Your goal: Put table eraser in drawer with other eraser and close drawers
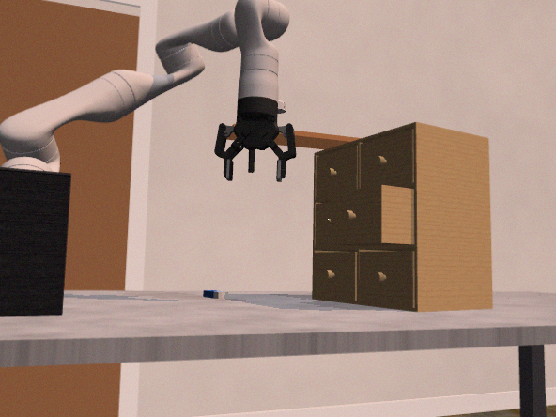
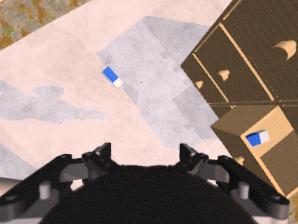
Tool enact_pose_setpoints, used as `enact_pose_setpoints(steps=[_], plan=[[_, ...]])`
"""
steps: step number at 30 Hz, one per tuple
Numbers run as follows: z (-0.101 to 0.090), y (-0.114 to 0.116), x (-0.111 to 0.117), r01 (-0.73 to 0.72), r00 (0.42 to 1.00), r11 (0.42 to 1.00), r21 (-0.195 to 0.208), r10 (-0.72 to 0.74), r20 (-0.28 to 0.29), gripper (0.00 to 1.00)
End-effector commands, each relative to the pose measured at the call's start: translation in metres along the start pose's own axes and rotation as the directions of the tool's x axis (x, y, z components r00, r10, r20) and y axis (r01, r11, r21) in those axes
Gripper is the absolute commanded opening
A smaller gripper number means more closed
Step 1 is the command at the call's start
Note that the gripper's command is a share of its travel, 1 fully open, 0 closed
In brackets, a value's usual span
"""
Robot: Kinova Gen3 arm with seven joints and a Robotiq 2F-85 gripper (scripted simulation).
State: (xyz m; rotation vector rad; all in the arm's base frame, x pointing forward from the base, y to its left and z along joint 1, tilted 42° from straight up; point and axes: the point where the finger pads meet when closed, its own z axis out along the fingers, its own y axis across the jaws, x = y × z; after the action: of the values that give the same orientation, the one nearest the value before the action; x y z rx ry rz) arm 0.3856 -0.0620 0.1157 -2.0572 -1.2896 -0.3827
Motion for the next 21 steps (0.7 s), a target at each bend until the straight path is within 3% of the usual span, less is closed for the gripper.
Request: enact_pose_setpoints(steps=[1, 7, 9, 15, 21], plan=[[0.023, -0.019, 0.036, 0.153, 0.988, 0.988, -0.022, -0.153, 0.006, 1.00], [0.065, -0.050, 0.073, 0.373, 0.928, 0.928, -0.020, -0.373, 0.011, 1.00], [0.065, -0.050, 0.073, 0.373, 0.928, 0.928, -0.020, -0.373, 0.011, 1.00], [0.099, -0.074, 0.104, 0.538, 0.843, 0.843, -0.018, -0.538, 0.015, 1.00], [0.121, -0.090, 0.124, 0.637, 0.771, 0.771, -0.017, -0.636, 0.017, 1.00]])
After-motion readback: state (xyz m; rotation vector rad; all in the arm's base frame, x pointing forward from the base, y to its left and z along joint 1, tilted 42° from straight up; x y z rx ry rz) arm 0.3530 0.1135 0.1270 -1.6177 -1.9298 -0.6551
